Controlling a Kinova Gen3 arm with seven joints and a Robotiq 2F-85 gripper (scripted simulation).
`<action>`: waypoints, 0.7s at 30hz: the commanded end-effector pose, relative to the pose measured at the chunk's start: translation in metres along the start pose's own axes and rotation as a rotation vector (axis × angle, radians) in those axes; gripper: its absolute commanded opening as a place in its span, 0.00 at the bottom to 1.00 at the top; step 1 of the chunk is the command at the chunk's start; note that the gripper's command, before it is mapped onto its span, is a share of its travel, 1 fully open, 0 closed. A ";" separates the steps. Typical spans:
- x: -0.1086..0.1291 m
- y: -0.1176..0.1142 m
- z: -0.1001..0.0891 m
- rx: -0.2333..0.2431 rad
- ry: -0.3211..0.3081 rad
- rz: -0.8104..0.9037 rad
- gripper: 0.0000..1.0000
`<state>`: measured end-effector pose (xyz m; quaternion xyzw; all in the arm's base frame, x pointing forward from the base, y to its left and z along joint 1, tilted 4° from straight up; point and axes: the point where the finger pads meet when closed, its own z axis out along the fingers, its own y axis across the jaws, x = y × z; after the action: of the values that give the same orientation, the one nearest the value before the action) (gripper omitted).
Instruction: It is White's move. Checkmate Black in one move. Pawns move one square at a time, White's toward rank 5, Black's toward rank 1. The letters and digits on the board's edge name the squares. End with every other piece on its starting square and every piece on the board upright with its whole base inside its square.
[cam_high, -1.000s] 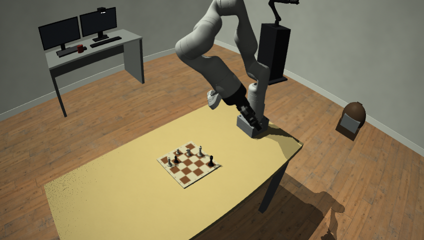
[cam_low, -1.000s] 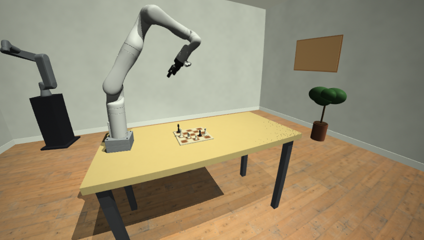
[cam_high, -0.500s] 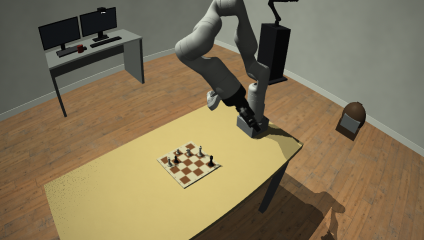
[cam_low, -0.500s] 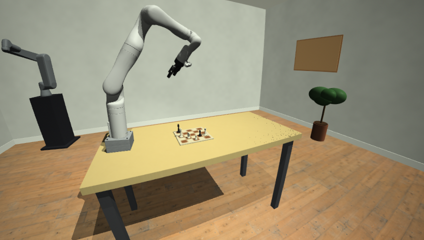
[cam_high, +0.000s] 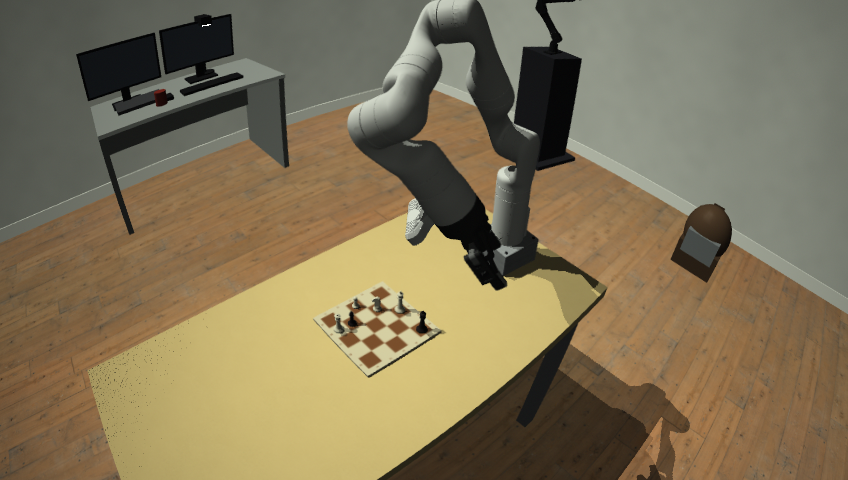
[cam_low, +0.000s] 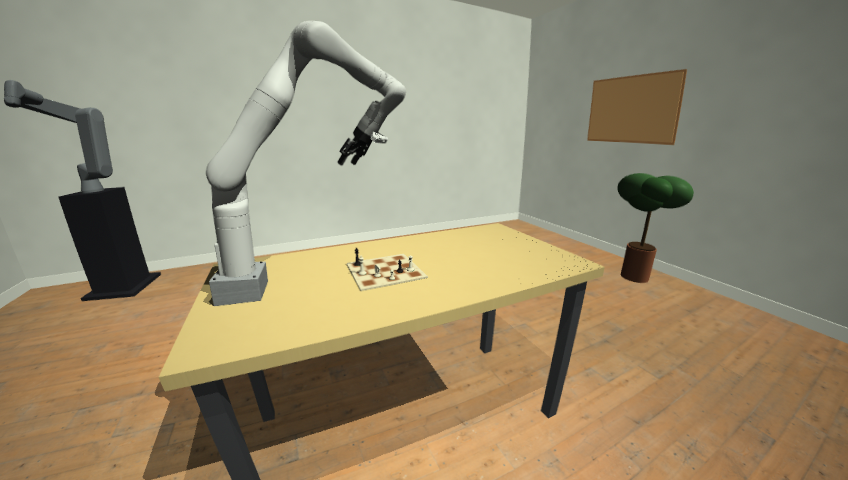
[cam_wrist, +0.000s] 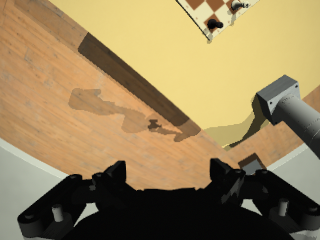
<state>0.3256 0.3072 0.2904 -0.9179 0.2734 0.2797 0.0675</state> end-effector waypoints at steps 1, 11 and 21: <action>0.006 -0.006 0.019 -0.048 0.005 0.033 1.00; 0.049 -0.014 0.067 -0.179 0.133 0.252 1.00; 0.109 -0.019 0.134 -0.320 0.431 0.550 1.00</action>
<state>0.3612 0.2935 0.1449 -0.8479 0.4795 0.1364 -0.1806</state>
